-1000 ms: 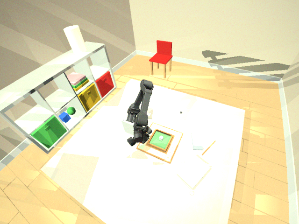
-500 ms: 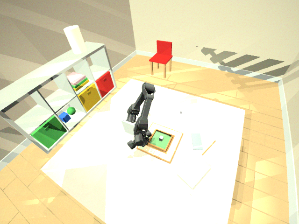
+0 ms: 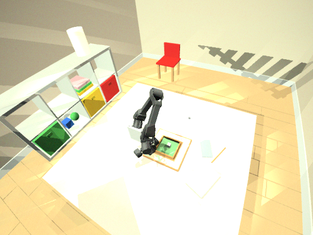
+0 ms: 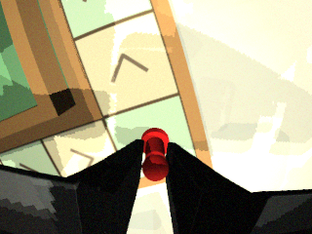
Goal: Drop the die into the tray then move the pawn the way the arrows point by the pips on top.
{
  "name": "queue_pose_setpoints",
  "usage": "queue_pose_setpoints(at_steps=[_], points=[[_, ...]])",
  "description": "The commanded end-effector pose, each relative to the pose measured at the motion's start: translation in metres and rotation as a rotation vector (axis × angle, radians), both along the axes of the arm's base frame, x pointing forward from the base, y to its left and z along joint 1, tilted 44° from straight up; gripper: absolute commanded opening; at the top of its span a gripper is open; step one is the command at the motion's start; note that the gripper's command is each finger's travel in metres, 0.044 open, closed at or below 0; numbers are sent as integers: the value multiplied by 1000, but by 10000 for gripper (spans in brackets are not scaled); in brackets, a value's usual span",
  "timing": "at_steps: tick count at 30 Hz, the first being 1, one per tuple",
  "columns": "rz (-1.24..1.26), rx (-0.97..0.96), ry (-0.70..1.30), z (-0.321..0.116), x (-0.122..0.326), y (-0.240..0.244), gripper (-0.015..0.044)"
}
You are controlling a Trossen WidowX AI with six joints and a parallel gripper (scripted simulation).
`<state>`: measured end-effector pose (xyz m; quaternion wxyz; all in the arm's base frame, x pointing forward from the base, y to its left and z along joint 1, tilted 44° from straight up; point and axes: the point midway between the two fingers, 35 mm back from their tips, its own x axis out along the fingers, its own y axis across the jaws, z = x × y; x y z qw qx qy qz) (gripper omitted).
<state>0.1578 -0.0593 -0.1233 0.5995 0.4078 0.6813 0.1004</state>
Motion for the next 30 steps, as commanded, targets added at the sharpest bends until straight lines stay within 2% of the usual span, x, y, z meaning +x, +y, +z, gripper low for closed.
queue_pose_setpoints(at_steps=[1, 6, 10, 13, 16, 26, 28, 30], points=[[1, -1, -1, 0, 0, 0, 131], [1, -1, -1, 2, 0, -2, 263], [-2, 3, 2, 34, -2, -33, 368], [-2, 3, 2, 37, -2, -35, 440], [15, 2, -14, 45, -1, -35, 440], [270, -10, -248, 168, 5, -9, 440], [287, -11, -264, 176, 4, -5, 440], [251, -17, -231, 160, 7, -13, 440]])
